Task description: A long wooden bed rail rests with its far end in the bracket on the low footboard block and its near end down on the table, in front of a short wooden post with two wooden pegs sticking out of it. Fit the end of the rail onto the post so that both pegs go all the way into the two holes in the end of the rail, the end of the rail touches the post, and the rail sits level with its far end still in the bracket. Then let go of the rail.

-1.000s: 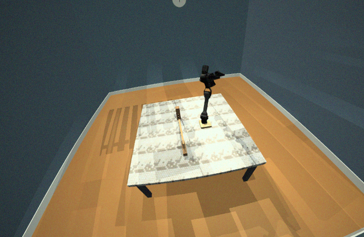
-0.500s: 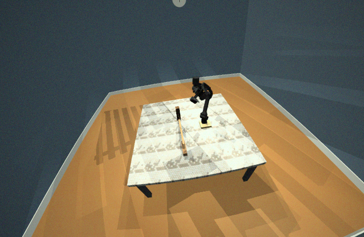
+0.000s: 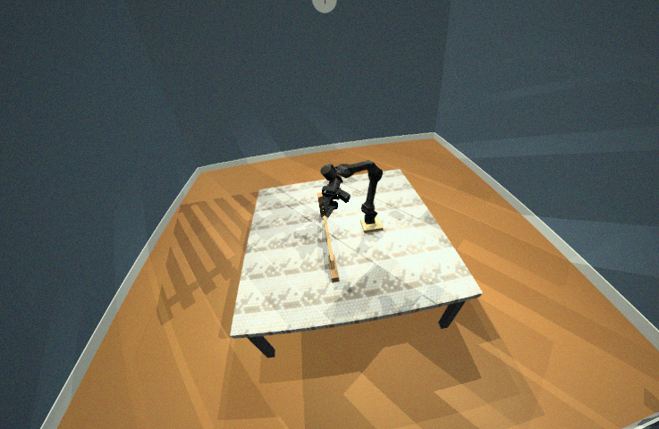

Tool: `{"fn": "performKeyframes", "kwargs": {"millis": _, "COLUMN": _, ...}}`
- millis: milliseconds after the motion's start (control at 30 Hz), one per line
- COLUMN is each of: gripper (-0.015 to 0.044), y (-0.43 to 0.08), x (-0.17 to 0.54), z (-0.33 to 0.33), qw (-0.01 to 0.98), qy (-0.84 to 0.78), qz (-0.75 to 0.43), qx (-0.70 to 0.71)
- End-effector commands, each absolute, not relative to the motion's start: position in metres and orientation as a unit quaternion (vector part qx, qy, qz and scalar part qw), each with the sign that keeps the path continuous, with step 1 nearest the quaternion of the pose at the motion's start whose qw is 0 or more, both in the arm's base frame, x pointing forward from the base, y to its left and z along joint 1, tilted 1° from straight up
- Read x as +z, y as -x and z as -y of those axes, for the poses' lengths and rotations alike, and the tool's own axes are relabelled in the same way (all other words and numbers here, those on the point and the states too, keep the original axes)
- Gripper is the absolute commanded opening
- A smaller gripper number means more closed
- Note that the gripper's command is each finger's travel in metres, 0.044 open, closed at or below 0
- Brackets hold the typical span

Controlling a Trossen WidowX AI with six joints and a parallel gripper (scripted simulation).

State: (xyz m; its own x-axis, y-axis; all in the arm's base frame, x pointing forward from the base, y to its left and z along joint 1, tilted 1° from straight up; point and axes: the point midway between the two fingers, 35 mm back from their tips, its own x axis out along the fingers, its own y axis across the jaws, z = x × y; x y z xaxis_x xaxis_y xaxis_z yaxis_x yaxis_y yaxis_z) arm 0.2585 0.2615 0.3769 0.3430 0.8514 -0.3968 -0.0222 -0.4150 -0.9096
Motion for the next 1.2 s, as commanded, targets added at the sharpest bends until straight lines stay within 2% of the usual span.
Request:
{"fn": "performKeyframes", "kwargs": {"millis": 0, "gripper": 0.0440, "y": -0.295, "x": 0.315, "z": -0.232, "qw": 0.484, "qy": 0.684, "qz": 0.151, "qx": 0.524}}
{"fn": "performKeyframes", "kwargs": {"millis": 300, "gripper": 0.0440, "y": -0.326, "x": 0.201, "z": -0.142, "qw": 0.523, "qy": 0.632, "qz": -0.166, "qx": 0.547}}
{"fn": "performKeyframes", "kwargs": {"millis": 600, "gripper": 0.0440, "y": -0.299, "x": 0.114, "z": -0.049, "qw": 0.496, "qy": 0.527, "qz": -0.457, "qx": 0.518}}
{"fn": "performKeyframes", "kwargs": {"millis": 1167, "gripper": 0.0440, "y": -0.298, "x": 0.104, "z": -0.043, "qw": 0.492, "qy": 0.518, "qz": -0.475, "qx": 0.514}}
